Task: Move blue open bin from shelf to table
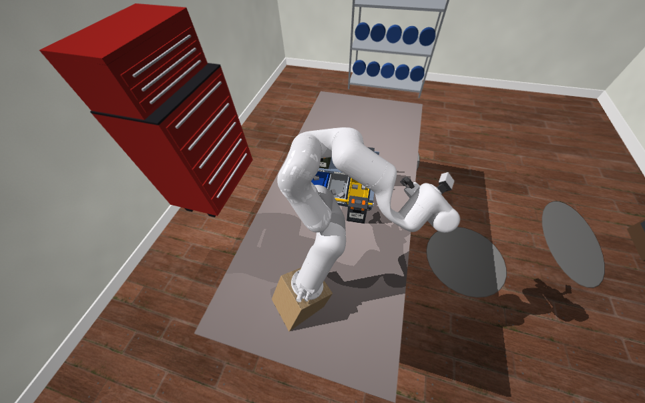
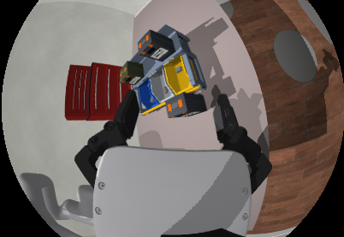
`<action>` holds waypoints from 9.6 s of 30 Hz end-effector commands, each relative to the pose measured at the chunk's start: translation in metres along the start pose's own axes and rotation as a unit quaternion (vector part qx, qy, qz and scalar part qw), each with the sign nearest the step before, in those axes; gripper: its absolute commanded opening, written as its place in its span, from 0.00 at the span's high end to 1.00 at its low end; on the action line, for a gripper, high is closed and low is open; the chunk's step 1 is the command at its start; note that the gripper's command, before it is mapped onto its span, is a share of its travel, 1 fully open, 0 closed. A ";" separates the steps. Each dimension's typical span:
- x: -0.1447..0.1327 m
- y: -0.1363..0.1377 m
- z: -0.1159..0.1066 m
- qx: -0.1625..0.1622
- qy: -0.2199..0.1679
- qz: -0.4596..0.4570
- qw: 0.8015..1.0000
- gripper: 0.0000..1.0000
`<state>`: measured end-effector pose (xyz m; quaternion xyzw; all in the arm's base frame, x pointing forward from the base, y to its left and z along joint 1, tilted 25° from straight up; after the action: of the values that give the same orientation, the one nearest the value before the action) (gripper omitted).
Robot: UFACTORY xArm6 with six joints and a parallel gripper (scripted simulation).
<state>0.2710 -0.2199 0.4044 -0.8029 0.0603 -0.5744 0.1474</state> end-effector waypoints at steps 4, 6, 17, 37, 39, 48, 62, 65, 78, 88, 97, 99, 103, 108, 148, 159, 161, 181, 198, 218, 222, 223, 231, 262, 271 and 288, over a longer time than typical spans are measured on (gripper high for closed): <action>0.008 0.007 -0.038 -0.040 0.002 0.089 0.995 0.00; 0.008 0.007 -0.038 -0.040 0.002 0.089 0.995 0.00; 0.016 0.016 -0.085 -0.091 0.006 0.206 0.974 0.00; 0.024 0.026 -0.133 -0.140 0.009 0.319 0.937 0.00; 0.024 0.026 -0.133 -0.140 0.009 0.319 0.937 0.00; 0.027 0.030 -0.151 -0.158 0.010 0.361 0.919 0.00; 0.033 0.036 -0.180 -0.185 0.011 0.425 0.886 0.00; 0.036 0.040 -0.198 -0.185 0.011 0.425 0.886 0.00; 0.040 0.046 -0.227 -0.185 0.011 0.425 0.886 0.00; 0.048 0.057 -0.275 -0.185 0.011 0.425 0.886 0.00; 0.048 0.057 -0.275 -0.185 0.011 0.425 0.886 0.00; 0.052 0.061 -0.296 -0.186 0.011 0.425 0.886 0.00; 0.057 0.068 -0.328 -0.185 0.011 0.425 0.886 0.00; 0.057 0.068 -0.328 -0.185 0.011 0.425 0.886 0.00; 0.059 0.070 -0.338 -0.186 0.011 0.425 0.886 0.00; 0.058 0.069 -0.333 -0.186 0.011 0.425 0.886 0.00; 0.058 0.069 -0.333 -0.186 0.011 0.425 0.886 0.00; 0.057 0.069 -0.331 -0.186 0.011 0.425 0.886 0.00; 0.057 0.068 -0.330 -0.186 0.011 0.425 0.886 0.00; 0.057 0.068 -0.330 -0.186 0.011 0.425 0.886 0.00; 0.057 0.068 -0.330 -0.186 0.011 0.425 0.886 0.00; 0.057 0.068 -0.330 -0.186 0.011 0.425 0.886 0.00; 0.057 0.068 -0.330 -0.186 0.011 0.425 0.886 0.00; 0.057 0.068 -0.330 -0.186 0.011 0.425 0.886 0.00; 0.059 0.068 -0.329 -0.267 -0.050 0.417 0.867 0.00; 0.061 0.067 -0.327 -0.364 -0.124 0.401 0.831 0.00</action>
<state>-0.0139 -0.3552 0.5327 -0.7492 0.5455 -0.3525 0.1299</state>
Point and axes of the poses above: the point where the finger pads meet when closed, its own z axis out along the fingers, its own y axis across the jaws, x = y × z, the point moved 1 cm from there along -z, back along the fingers, and after that the axes turned 12 degrees about -z, right-handed, at the moved point
